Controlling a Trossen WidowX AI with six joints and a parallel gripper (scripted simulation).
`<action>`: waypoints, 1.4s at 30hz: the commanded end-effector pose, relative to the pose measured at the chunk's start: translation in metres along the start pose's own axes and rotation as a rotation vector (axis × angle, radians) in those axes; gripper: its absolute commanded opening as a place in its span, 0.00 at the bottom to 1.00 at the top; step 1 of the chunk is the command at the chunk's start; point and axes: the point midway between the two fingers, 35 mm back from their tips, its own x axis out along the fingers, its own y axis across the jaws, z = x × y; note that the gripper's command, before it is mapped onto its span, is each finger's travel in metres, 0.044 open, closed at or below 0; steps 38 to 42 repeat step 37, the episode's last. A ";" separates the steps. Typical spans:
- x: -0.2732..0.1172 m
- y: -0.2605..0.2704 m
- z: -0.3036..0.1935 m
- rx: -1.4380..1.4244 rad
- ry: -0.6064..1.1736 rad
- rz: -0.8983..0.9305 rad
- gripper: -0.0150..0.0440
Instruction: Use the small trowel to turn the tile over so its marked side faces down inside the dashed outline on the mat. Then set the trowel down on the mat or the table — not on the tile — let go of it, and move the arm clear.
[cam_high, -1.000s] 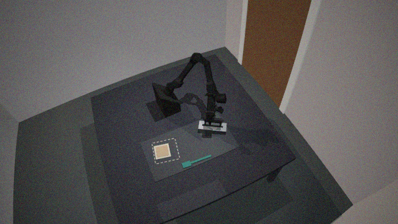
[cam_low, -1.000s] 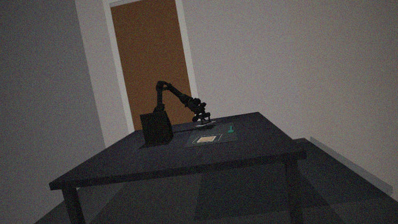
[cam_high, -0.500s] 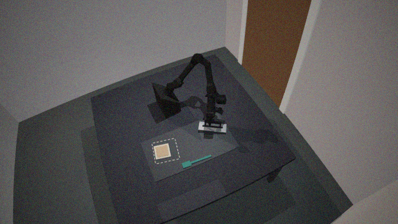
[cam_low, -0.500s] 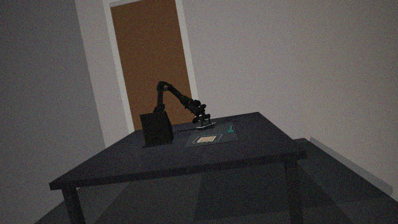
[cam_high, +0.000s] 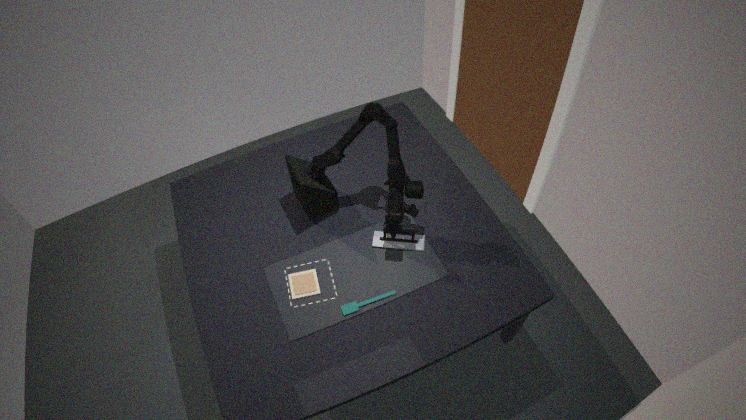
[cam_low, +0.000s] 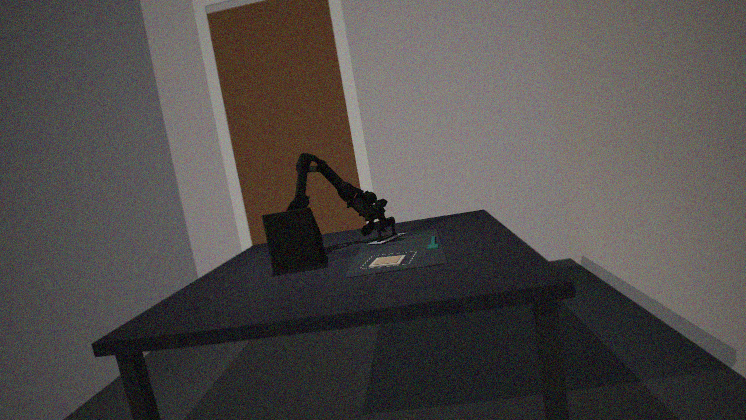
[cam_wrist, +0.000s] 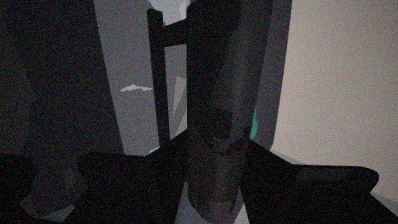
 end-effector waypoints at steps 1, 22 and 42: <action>0.001 0.000 -0.001 0.003 0.002 -0.006 0.43; -0.011 0.000 0.001 0.003 0.002 -0.005 0.76; -0.059 0.001 0.000 0.000 0.002 -0.002 0.76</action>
